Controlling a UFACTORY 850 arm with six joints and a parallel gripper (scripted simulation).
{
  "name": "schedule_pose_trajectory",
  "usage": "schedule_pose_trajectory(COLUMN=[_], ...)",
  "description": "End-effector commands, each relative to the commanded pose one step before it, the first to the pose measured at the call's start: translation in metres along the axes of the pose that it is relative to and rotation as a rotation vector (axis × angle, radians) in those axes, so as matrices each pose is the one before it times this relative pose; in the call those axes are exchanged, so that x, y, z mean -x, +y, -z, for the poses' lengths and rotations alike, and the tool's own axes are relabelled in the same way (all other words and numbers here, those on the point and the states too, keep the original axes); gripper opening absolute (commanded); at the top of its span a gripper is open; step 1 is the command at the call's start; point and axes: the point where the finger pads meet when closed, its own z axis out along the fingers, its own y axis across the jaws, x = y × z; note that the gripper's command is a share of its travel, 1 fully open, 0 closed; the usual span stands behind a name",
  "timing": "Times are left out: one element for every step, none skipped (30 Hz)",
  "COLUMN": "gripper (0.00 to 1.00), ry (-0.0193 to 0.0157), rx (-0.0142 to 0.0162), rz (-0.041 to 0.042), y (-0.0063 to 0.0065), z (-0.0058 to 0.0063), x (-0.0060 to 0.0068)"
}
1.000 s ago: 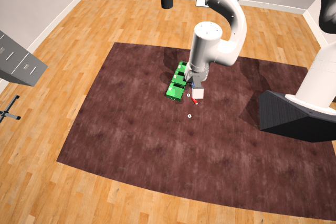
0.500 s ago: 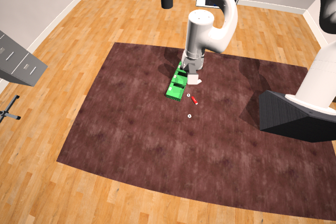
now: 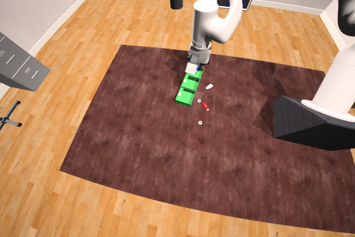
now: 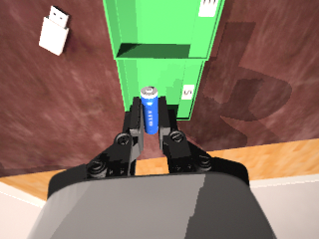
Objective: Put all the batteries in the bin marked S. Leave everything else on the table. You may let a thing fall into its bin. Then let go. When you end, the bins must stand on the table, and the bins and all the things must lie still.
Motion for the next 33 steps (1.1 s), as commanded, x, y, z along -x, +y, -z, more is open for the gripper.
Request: schedule_pose_trajectory(gripper=[0.00, 0.00, 0.00, 0.00, 0.00, 0.00, 0.00, 0.00, 0.00, 0.00, 0.00, 0.00, 0.00, 0.00, 0.00, 0.00, 0.00, 0.00, 0.00, 0.00, 0.00, 0.00, 0.00, 0.00, 0.00, 0.00, 0.00, 0.00, 0.00, 0.00, 0.00, 0.00, 0.00], ry=[-0.00050, 0.00000, -0.00004, 0.00002, 0.00001, 0.00001, 0.00001, 0.00000, 0.00000, 0.00000, 0.00000, 0.00000, 0.00000, 0.00000, 0.00000, 0.00000, 0.00002, -0.00003, 0.00000, 0.00000, 0.00000, 0.00000, 0.00000, 0.00000, 0.00000, 0.00000, 0.00000, 0.00000, 0.00000, 0.00000, 0.00000, 0.00000, 0.00000], rx=[0.00447, 0.00000, 0.00001, 0.00000, -0.00001, -0.00001, -0.00001, -0.00001, 0.00000, 0.00000, 0.00000, 0.00000, 0.00000, 0.00000, 0.00000, 0.00000, -0.00002, 0.00004, 0.00000, 0.00000, 0.00000, 0.00000, 0.00000, 0.00000, 0.00000, 0.00000, 0.00000, 0.00000, 0.00000, 0.00000, 0.00000, 0.00000, 0.00000], rz=[-0.03056, 0.00000, 0.00000, 0.00000, 0.00000, 0.00000, 0.00000, 0.00000, 0.00000, 0.00000, 0.00000, 0.00000, 0.00000, 0.00000, 0.00000, 0.00000, 0.00001, -0.00002, 0.00000, 0.00000, 0.00000, 0.00000, 0.00000, 0.00000, 0.00000, 0.00000, 0.00000, 0.00000, 0.00000, 0.00000, 0.00000, 0.00000, 0.00000], y=[0.00786, 0.00015, -0.00009, -0.00008, -0.00017, -0.00024, -0.00028, -0.00031, 0.00000, 0.00000, -0.00032, -0.00031, -0.00030, -0.00029, -0.00028, -0.00026, -0.00001, -0.00005, 0.00000, 0.00000, 0.00000, 0.00000, 0.00000, 0.00000, 0.00000, 0.00000, 0.00000, 0.00000, 0.00000, 0.00000, 0.00000, 0.00000, 0.00000], z=[0.00066, 0.00000, 0.00001, 0.00000, 0.00000, 0.00000, 0.00000, 0.00000, 0.00000, 0.00000, 0.00000, 0.00000, 0.00000, 0.00000, 0.00000, 0.00000, -0.00196, -0.00205, -0.00200, -0.00200, -0.00200, -0.00200, -0.00200, -0.00200, -0.00200, 0.00000, 0.00000, -0.00200, -0.00200, -0.00200, -0.00200, -0.00200, -0.00200], x=[0.01186, 0.00019, -0.00002, -0.00024, -0.00036, -0.00045, -0.00050, -0.00052, 0.00000, 0.00000, -0.00051, -0.00049, -0.00047, -0.00045, -0.00043, -0.00039, 0.00000, -0.00002, 0.00000, 0.00000, 0.00000, 0.00000, 0.00000, 0.00000, 0.00000, 0.00000, 0.00000, 0.00000, 0.00000, 0.00000, 0.00000, 0.00000, 0.00000])
